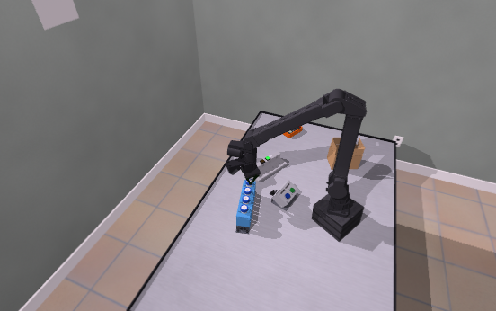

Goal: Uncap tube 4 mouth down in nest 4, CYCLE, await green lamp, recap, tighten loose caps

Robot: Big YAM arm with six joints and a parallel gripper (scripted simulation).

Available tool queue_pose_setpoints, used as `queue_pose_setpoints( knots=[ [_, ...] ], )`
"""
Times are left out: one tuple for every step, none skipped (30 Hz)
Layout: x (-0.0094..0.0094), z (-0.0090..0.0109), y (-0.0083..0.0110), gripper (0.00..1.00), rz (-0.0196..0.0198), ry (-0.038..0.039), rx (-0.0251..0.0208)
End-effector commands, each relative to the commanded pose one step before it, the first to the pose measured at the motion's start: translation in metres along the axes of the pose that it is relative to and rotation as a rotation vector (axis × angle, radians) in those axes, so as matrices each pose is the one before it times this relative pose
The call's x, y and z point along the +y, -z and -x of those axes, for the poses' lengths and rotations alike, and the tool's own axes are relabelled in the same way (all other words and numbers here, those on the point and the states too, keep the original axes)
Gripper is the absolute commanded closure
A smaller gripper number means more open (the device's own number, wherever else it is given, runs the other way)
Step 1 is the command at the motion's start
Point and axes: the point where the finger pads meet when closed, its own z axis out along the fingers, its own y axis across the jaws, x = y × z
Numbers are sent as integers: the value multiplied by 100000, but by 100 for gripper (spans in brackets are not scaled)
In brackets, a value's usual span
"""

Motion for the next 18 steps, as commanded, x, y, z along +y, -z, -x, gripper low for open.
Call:
queue_pose_setpoints(
  knots=[
    [-2030,1471,663,100,-2615,-9,-3012],
    [-45,51,41,100,-76,-7,-96],
    [-45,51,41,100,-76,-7,-96],
    [-39,45,35,100,-65,-6,-82],
    [-2,1,0,100,9,1,11],
    [-13,6,-4,100,-1,2,-1],
    [-2,1,0,100,10,1,12],
    [-2,1,0,100,10,1,12],
    [-1,1,0,100,10,1,12],
    [-1,1,0,100,10,1,12],
    [-1,1,0,100,10,1,12],
    [-1,1,0,100,10,1,12],
    [-1,1,0,100,10,1,12],
    [-1,1,0,100,10,1,12],
    [0,0,0,100,0,0,0],
    [0,0,0,100,0,0,0],
    [-1,1,0,100,10,1,12],
    [-1,1,0,100,10,1,12]
  ],
)
